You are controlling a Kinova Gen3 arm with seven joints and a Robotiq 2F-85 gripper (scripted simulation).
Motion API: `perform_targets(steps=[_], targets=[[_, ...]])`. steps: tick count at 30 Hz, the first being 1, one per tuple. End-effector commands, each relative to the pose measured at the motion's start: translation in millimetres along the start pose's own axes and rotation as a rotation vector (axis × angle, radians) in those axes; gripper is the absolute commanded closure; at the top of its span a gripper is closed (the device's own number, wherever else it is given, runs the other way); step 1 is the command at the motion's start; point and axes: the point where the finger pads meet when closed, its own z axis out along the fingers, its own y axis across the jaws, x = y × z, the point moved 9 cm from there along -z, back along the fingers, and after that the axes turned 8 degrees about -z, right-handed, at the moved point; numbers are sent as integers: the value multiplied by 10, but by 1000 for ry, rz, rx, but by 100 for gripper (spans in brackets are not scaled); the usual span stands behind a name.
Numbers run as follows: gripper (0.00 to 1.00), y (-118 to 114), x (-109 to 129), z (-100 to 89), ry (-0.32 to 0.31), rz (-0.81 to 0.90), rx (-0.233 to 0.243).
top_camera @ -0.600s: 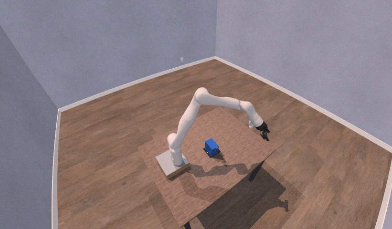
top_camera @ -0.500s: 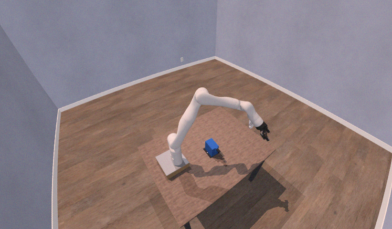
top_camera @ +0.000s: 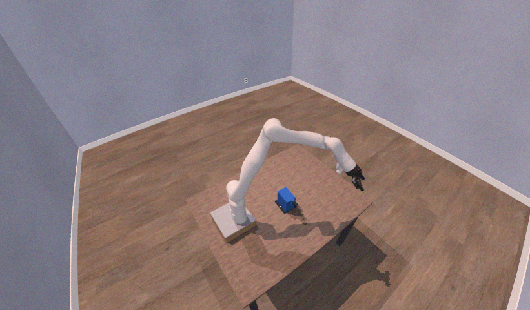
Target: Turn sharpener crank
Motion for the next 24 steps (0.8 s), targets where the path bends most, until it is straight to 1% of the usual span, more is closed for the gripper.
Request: perform_targets(steps=[1,4,7,10,14,16,20,22,24], targets=[[0,-5,-3,-10,0,3,-1],[0,-27,98,-13,26,25,-2],[0,-82,365,-33,96,84,-4],[0,-159,802,-96,210,179,-3],[0,-264,1551,-291,406,335,13],[0,-264,1551,-291,406,335,13],[0,-340,2284,-591,601,485,45],[0,-365,2577,-743,681,545,63],[0,-382,2800,-872,743,591,80]])
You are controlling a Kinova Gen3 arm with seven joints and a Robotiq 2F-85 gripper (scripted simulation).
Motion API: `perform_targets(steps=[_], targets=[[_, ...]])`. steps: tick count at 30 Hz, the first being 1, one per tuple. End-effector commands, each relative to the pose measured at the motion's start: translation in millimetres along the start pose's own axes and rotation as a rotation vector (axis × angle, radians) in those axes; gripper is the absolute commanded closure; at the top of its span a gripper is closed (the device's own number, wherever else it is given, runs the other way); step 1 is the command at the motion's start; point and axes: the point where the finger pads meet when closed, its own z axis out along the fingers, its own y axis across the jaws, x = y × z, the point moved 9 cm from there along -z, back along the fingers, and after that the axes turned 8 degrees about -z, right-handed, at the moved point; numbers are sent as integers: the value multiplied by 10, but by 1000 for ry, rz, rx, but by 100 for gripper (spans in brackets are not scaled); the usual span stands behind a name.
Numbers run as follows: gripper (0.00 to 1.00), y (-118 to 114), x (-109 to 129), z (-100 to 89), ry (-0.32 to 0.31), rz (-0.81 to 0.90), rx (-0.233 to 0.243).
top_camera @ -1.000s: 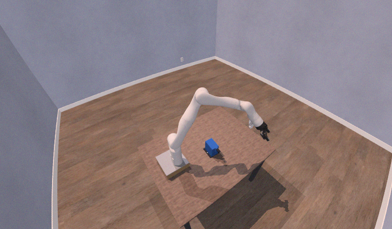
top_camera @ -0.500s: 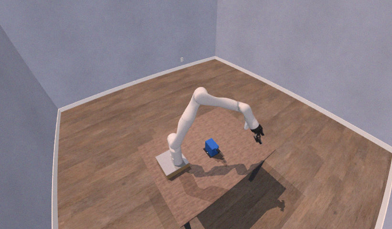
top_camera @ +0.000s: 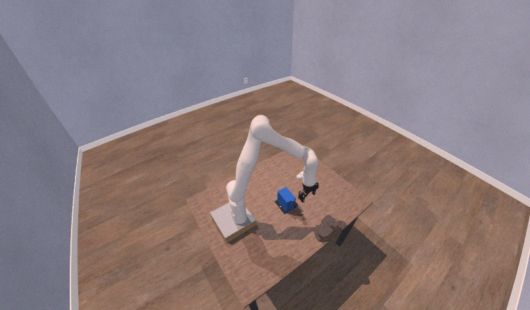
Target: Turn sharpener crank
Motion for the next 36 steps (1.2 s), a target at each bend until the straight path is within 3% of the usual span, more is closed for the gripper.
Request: perform_targets(steps=[1,4,9,10,36], targets=[[0,-272,245,-26,58,52,8],[0,-367,380,-7,96,84,19],[0,-384,403,-4,103,89,21],[100,-384,403,-4,103,89,21],[100,-384,403,-4,103,89,21]])
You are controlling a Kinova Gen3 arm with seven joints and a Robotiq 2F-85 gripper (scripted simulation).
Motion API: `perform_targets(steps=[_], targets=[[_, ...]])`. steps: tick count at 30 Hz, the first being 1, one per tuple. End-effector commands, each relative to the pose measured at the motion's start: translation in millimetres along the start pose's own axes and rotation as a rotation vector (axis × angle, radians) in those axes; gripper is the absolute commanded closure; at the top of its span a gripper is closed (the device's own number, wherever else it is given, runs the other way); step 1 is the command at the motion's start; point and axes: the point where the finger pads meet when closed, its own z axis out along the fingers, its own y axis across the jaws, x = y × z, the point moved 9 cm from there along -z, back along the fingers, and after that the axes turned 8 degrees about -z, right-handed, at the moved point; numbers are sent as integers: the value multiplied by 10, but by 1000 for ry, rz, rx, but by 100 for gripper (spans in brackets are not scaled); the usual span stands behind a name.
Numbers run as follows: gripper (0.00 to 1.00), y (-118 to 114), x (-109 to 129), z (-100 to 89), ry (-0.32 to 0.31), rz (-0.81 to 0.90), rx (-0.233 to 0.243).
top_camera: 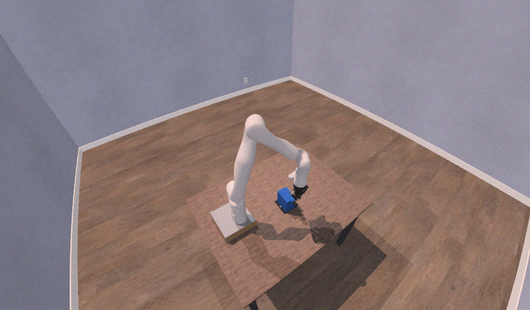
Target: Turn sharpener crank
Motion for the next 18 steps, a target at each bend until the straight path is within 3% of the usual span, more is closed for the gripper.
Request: perform_targets(steps=[1,16,17,18], targets=[[100,2,-1,-5,-1,0,-1],[100,2,-1,-5,-1,0,-1],[47,2,-1,-5,-1,0,-1],[47,2,-1,-5,-1,0,-1]])
